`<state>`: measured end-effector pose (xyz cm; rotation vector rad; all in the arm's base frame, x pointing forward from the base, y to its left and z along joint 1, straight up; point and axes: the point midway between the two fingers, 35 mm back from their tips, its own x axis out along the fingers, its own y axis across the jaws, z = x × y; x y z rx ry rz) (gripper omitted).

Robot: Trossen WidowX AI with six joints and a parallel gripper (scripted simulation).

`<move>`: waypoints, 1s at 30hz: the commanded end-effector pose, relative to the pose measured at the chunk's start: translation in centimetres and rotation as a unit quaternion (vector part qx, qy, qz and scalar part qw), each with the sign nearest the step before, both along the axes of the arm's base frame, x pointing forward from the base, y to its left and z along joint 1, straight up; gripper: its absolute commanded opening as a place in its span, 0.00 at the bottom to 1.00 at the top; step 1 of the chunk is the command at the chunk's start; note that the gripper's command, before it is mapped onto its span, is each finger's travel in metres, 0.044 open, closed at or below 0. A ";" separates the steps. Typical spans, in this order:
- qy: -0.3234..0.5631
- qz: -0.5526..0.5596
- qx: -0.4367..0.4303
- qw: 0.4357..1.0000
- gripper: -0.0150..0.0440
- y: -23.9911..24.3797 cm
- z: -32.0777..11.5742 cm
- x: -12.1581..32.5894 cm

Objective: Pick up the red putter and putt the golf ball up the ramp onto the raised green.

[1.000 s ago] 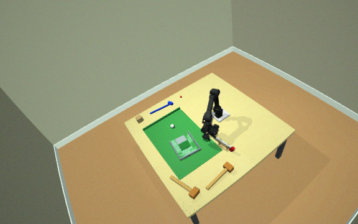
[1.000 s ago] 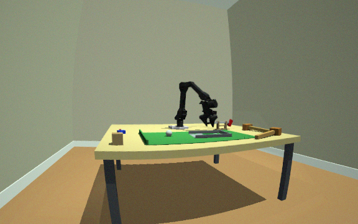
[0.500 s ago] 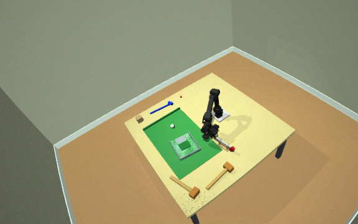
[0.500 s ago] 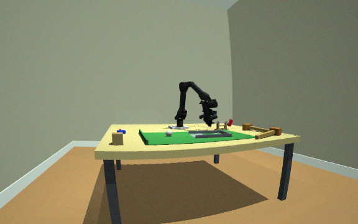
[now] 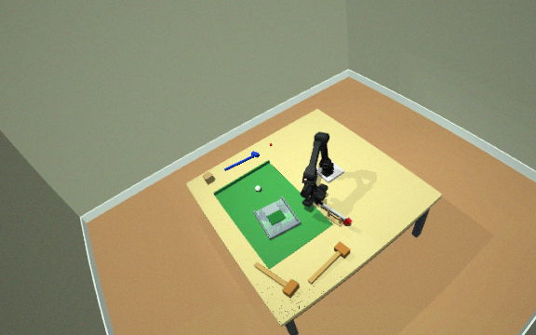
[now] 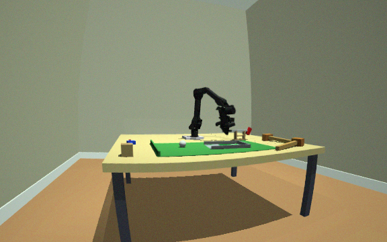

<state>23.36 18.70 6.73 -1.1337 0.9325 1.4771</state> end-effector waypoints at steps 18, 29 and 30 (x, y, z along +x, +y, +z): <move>-0.007 -0.009 0.003 1.000 0.25 -0.3 7.5 0.2; -0.001 -0.115 -0.008 0.993 0.25 -3.8 7.9 2.7; -0.001 -0.127 -0.010 0.992 0.25 -4.3 7.9 3.0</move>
